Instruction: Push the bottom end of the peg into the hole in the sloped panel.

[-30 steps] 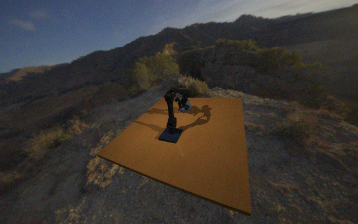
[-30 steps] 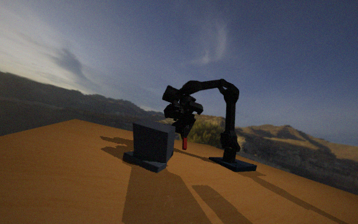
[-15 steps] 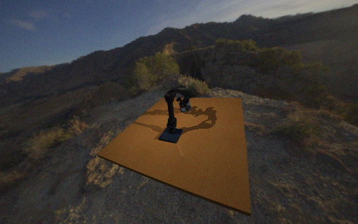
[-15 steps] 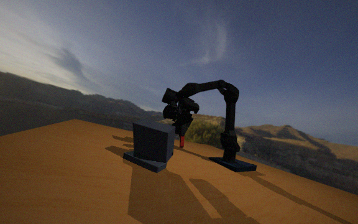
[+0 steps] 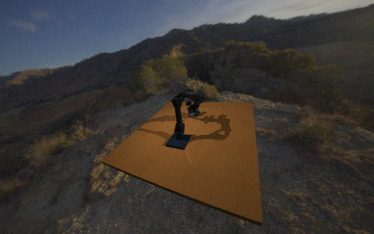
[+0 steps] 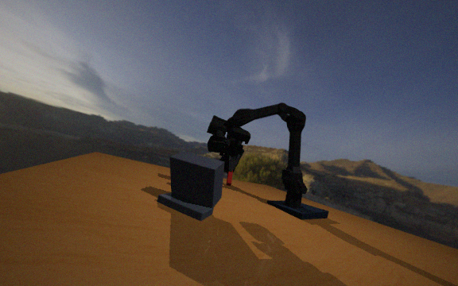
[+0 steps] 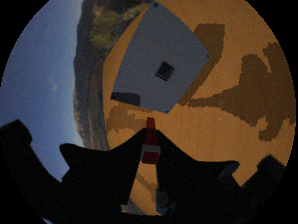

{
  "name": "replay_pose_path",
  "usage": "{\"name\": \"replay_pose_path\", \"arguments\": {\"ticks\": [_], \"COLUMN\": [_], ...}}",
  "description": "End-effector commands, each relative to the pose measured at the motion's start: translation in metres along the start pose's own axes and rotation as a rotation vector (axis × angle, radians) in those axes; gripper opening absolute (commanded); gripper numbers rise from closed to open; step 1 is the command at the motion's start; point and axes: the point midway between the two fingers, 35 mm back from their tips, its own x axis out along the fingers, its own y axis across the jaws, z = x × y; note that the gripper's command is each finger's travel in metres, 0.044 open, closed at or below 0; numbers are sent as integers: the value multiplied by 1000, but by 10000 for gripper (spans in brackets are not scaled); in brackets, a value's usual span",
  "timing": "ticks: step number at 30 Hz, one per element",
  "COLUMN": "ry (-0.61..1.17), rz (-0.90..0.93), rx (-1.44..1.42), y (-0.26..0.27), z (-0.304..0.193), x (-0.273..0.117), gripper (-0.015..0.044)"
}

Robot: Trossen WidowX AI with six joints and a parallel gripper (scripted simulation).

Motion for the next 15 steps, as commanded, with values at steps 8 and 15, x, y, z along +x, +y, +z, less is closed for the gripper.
{"name": "replay_pose_path", "arguments": {"ticks": [8, 15], "ry": [-35, -60], "rz": [50, 80], "rx": [54, 80], "y": [-9, -13], "z": [2, 4], "x": [-7, -13], "gripper": [0, 0]}}
